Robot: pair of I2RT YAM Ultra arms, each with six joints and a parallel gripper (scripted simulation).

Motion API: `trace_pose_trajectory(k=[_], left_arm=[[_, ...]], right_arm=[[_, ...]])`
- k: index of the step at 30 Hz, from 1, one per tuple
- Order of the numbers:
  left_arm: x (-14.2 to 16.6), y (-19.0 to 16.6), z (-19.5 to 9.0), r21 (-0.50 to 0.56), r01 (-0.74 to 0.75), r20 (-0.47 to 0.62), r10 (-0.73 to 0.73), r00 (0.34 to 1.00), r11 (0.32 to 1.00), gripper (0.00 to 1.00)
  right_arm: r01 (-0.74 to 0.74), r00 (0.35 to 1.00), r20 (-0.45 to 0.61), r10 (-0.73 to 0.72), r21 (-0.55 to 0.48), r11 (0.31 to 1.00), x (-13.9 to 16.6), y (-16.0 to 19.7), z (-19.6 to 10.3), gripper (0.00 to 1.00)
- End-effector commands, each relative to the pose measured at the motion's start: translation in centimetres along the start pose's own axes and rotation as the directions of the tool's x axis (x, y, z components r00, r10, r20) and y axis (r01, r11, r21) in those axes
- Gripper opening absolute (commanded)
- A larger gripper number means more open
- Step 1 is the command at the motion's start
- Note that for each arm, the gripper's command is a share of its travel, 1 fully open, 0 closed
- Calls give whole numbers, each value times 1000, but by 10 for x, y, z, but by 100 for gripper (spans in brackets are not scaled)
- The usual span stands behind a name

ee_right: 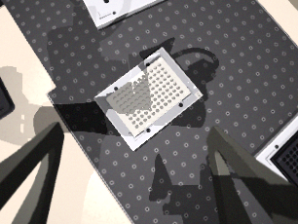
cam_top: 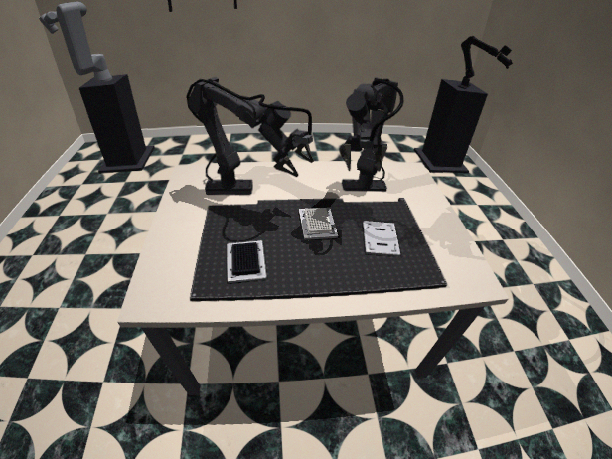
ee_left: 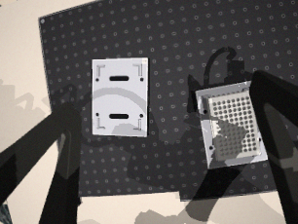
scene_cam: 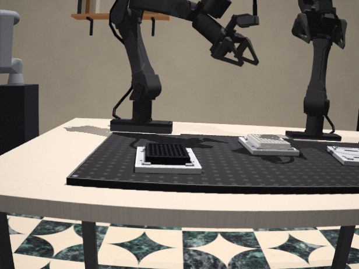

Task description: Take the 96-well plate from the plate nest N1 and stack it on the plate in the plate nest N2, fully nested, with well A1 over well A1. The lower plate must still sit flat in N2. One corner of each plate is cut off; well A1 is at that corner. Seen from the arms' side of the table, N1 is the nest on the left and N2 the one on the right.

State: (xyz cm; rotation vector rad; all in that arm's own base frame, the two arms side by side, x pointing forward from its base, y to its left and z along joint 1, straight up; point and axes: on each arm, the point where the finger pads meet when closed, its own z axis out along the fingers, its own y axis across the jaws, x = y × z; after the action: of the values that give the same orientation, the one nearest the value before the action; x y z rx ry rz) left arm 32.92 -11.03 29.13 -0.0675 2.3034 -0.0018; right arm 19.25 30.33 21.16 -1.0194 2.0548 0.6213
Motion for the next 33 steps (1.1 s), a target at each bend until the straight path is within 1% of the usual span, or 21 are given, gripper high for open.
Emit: trace_pose_trajectory(k=[1, 2, 4, 5, 7, 10, 16, 18, 19, 21, 25, 28, 29, 33], left_arm=[[-43, 11, -7, 53, -58, 238, 44, 970, 997, 100], [-50, 16, -10, 58, -62, 277, 43, 960, 996, 100], [-50, 16, -10, 58, -62, 277, 43, 960, 996, 100], [-60, 20, -15, 65, -70, 326, 45, 944, 995, 100], [-75, 31, -23, 72, -79, 412, 43, 910, 994, 100], [-93, 47, -33, 70, -84, 506, 37, 861, 994, 100], [-116, 76, -44, 55, -82, 629, 29, 777, 995, 100], [-121, 83, -45, 49, -79, 653, 28, 756, 996, 100], [-124, 88, -42, 44, -77, 661, 29, 749, 996, 100], [-124, 88, -42, 44, -77, 661, 29, 749, 996, 100], [-128, 99, -37, 31, -69, 677, 30, 735, 997, 100], [-128, 105, -35, 24, -58, 677, 26, 736, 998, 100], [-125, 108, -32, 15, -49, 664, 26, 747, 999, 100], [-125, 108, -31, 14, -47, 662, 26, 749, 999, 100]], right_arm=[[10, 999, 48, -10, 0, 1000, -12, 2, 26, 100], [10, 999, 37, -10, 1, 1000, -8, 1, 34, 100], [10, 999, 37, -10, 1, 1000, -8, 1, 34, 100], [10, 999, 40, -10, 1, 1000, -10, 1, 41, 100], [9, 1000, 2, -9, 4, 1000, 5, -1, 61, 100], [8, 999, -37, -8, 7, 1000, 20, -2, 81, 100], [8, 995, -96, -7, 11, 1000, 43, -4, 105, 100], [8, 995, -103, -7, 11, 1000, 44, -4, 108, 100], [7, 992, -126, -6, 12, 1000, 51, -5, 109, 100], [7, 992, -126, -6, 12, 1000, 51, -5, 109, 100], [7, 993, -121, -6, 12, 1000, 50, -5, 107, 100], [7, 993, -121, -6, 12, 1000, 50, -5, 107, 100], [7, 993, -121, -6, 12, 1000, 50, -5, 107, 100], [7, 993, -121, -6, 12, 1000, 50, -5, 107, 100]])
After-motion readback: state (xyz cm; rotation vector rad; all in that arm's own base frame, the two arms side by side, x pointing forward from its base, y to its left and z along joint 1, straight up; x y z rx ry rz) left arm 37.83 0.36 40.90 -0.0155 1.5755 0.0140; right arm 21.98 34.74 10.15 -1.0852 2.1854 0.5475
